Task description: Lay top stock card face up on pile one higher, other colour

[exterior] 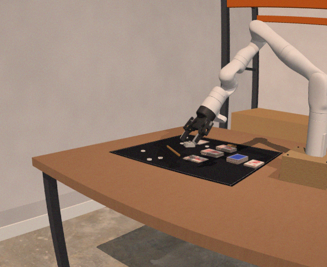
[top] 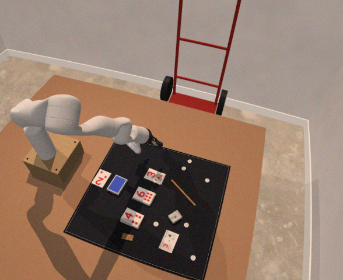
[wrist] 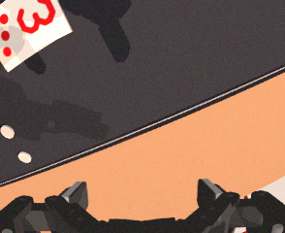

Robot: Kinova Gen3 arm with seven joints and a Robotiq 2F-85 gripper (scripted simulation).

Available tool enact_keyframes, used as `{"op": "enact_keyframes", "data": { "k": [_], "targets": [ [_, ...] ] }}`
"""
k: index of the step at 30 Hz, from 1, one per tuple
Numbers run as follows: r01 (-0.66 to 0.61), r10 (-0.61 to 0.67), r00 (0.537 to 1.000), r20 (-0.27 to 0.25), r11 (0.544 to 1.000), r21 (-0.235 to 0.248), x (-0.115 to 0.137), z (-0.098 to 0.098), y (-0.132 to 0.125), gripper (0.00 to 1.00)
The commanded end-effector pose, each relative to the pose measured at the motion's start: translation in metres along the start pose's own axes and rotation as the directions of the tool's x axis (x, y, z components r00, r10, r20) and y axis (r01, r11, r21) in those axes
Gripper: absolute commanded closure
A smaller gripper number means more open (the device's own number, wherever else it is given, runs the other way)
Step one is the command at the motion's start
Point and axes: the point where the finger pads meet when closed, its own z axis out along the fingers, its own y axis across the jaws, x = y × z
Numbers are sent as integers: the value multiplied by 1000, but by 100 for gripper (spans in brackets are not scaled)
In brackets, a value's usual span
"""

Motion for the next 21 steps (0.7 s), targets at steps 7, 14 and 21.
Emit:
{"op": "enact_keyframes", "data": {
  "k": [7,14,21],
  "targets": [
    [31,-31,1000,0,999,5,-12,-2,4,0],
    [66,-66,997,-52,998,-1,8,-6,5,0],
    [98,-99,990,-104,995,-9,27,-12,6,0]
  ]
}}
